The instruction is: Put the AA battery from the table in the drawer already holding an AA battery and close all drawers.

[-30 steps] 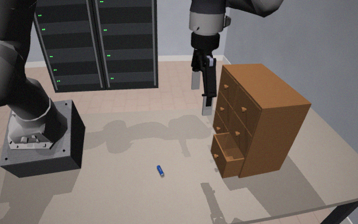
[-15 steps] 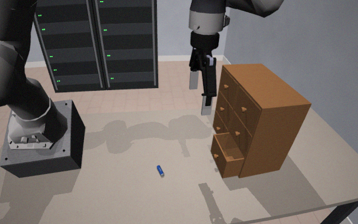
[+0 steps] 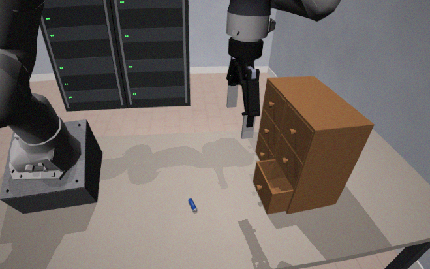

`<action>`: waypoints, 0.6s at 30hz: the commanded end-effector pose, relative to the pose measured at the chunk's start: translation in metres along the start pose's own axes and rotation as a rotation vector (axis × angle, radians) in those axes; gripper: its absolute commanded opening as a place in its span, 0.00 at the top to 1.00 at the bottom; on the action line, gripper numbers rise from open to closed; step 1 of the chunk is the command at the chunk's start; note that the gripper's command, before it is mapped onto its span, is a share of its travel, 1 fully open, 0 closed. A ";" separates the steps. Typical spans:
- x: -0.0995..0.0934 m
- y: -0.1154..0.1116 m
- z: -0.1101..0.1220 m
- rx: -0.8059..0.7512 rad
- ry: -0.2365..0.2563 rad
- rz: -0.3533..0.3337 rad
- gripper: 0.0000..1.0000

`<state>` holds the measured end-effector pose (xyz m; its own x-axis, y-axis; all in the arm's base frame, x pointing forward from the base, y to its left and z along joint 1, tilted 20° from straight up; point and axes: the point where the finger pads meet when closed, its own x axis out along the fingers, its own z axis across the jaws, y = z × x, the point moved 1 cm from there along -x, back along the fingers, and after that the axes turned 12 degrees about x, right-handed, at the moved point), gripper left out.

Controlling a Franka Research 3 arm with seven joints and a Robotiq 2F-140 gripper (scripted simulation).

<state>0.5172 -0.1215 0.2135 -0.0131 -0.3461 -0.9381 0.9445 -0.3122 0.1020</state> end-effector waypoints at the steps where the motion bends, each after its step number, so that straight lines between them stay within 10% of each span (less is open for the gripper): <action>1: 0.000 -0.003 0.001 0.001 0.001 0.002 0.00; 18: 0.005 -0.110 0.030 -0.005 -0.001 -0.001 0.00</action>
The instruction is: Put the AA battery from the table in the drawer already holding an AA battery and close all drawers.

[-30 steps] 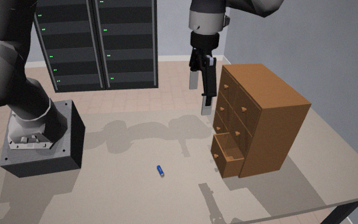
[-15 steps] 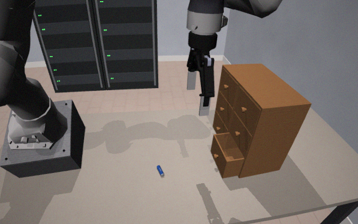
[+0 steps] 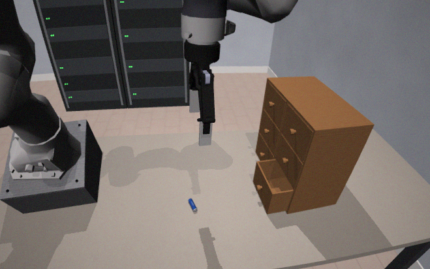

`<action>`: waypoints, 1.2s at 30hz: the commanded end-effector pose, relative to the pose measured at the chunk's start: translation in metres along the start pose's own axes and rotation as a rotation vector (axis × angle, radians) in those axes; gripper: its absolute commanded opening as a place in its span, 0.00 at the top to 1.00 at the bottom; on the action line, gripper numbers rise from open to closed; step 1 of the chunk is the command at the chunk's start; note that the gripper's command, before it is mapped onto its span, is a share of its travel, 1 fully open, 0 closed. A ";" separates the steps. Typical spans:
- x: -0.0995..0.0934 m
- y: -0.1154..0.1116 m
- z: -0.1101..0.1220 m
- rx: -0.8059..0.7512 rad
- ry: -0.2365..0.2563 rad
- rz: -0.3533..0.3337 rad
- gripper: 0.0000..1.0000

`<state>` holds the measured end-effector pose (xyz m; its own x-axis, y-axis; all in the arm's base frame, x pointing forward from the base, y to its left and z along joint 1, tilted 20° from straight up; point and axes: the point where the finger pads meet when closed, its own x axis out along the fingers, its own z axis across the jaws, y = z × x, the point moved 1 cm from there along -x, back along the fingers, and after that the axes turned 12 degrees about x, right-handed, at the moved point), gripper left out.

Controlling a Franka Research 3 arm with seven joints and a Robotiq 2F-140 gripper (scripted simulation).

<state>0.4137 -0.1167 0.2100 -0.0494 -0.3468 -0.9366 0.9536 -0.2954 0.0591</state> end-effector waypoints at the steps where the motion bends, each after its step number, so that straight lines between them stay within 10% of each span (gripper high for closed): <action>1: 0.003 -0.019 0.003 0.027 0.011 0.033 0.00; 18: 0.005 -0.045 0.019 -0.018 -0.011 0.043 0.00; 26: -0.005 -0.028 0.090 -0.356 -0.196 0.101 0.00; 36: -0.015 -0.018 0.126 -0.530 -0.306 0.112 0.00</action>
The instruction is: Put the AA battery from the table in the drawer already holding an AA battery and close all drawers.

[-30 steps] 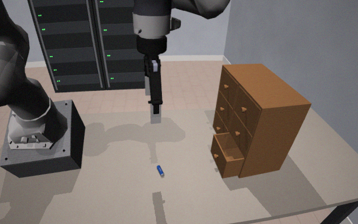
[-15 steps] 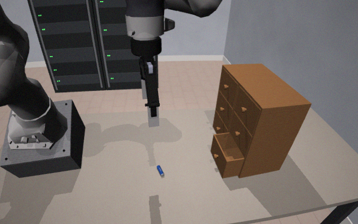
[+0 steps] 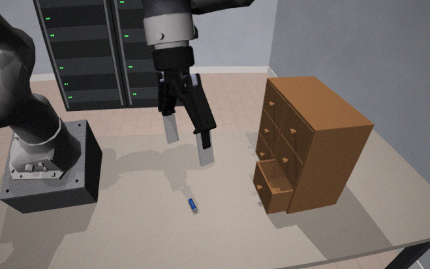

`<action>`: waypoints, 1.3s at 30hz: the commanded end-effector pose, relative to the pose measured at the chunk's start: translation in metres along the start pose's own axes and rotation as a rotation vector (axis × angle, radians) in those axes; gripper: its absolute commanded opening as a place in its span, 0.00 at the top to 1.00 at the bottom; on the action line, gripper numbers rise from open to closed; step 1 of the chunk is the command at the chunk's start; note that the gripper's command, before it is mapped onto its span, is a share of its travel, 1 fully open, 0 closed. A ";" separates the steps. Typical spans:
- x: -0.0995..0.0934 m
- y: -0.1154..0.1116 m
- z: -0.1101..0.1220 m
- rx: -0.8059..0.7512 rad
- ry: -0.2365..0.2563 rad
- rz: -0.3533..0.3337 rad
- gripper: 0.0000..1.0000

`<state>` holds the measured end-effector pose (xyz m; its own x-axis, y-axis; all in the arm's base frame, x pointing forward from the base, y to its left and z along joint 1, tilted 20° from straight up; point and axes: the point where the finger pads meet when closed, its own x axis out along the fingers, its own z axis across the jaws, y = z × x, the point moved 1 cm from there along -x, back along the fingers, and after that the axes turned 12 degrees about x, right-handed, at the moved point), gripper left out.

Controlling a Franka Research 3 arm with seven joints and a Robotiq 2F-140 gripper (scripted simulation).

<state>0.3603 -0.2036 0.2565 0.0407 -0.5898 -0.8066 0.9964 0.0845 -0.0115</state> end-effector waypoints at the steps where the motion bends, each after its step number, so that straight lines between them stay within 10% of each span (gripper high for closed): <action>1: 0.000 -0.002 0.017 -0.158 -0.030 0.006 0.00; 7: -0.004 -0.005 0.061 -0.366 -0.155 0.002 0.00; 11: -0.004 -0.005 0.061 -0.366 -0.155 0.002 0.00; 12: -0.009 -0.005 0.084 -0.481 -0.226 -0.010 0.00; 16: -0.009 -0.005 0.084 -0.481 -0.226 -0.010 0.00; 17: -0.016 -0.006 0.108 -0.604 -0.302 -0.032 0.00; 21: -0.016 -0.006 0.108 -0.604 -0.302 -0.032 0.00; 22: -0.026 -0.005 0.132 -0.727 -0.380 -0.063 0.00; 28: -0.026 -0.005 0.132 -0.735 -0.383 -0.065 0.00; 29: -0.037 -0.004 0.156 -0.874 -0.468 -0.111 0.00; 39: -0.051 -0.002 0.178 -1.015 -0.552 -0.170 0.00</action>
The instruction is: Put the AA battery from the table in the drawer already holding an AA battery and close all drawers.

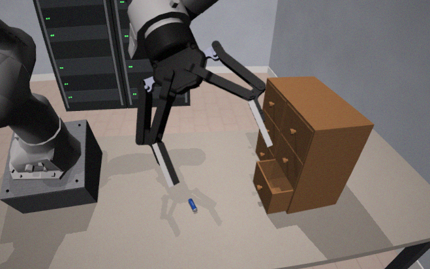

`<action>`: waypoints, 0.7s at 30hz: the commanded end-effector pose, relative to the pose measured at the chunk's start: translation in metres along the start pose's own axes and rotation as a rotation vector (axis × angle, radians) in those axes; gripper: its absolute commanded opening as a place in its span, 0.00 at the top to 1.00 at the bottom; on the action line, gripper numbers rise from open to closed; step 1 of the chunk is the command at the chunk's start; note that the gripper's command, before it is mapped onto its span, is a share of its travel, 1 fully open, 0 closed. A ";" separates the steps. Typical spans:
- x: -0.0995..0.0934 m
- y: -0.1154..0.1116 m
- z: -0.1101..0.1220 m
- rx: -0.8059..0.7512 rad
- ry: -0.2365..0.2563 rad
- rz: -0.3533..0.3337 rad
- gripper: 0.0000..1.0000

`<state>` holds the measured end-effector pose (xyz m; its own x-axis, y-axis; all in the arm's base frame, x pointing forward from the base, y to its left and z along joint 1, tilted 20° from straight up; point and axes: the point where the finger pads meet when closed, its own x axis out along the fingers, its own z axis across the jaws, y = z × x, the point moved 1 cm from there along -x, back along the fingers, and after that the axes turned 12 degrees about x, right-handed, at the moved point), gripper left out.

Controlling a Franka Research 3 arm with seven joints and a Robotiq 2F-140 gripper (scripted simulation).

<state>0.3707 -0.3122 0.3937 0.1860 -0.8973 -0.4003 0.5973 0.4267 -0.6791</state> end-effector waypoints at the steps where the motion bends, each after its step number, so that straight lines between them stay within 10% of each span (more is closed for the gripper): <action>1: 0.000 -0.009 0.006 -0.140 -0.011 -0.012 0.00; 8: -0.007 -0.039 0.043 -0.421 -0.123 -0.127 0.00; 21: -0.014 -0.050 0.061 -0.601 -0.175 -0.203 0.00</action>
<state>0.3854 -0.3279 0.4630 0.2676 -0.9493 -0.1653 0.2216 0.2276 -0.9482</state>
